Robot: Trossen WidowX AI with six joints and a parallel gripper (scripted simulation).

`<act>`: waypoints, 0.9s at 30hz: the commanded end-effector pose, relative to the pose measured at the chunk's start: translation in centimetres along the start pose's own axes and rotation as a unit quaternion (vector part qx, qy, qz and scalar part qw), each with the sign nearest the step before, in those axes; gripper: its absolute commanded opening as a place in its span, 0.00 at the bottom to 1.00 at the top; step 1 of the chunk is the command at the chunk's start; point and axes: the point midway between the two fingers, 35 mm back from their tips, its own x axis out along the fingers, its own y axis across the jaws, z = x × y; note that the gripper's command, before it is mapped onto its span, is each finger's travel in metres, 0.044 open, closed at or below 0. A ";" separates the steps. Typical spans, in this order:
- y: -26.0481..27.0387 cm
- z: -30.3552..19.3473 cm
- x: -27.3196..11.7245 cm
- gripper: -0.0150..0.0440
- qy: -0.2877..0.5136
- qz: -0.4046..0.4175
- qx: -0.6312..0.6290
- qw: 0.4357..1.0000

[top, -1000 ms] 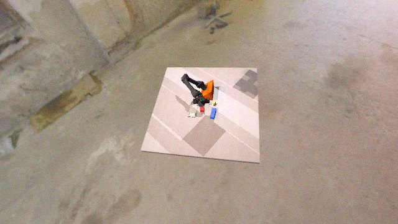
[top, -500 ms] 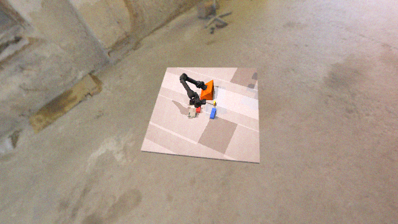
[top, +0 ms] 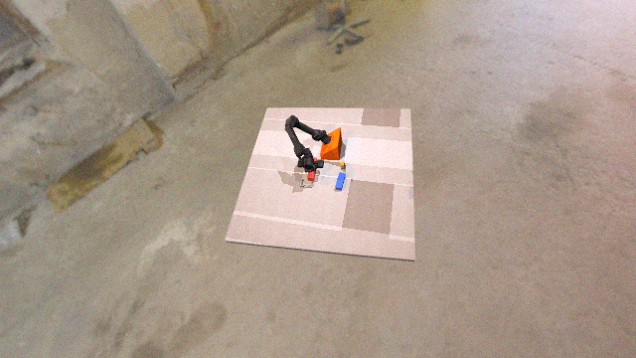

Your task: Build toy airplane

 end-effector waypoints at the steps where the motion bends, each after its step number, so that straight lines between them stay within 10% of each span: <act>1: -1.2 -0.3 0.4 0.25 -0.002 -0.002 0.008 1.000; 17: -5.2 -1.4 2.1 0.25 0.000 -0.014 0.032 0.999; 27: -5.2 -1.4 2.1 0.59 0.000 -0.014 0.032 0.999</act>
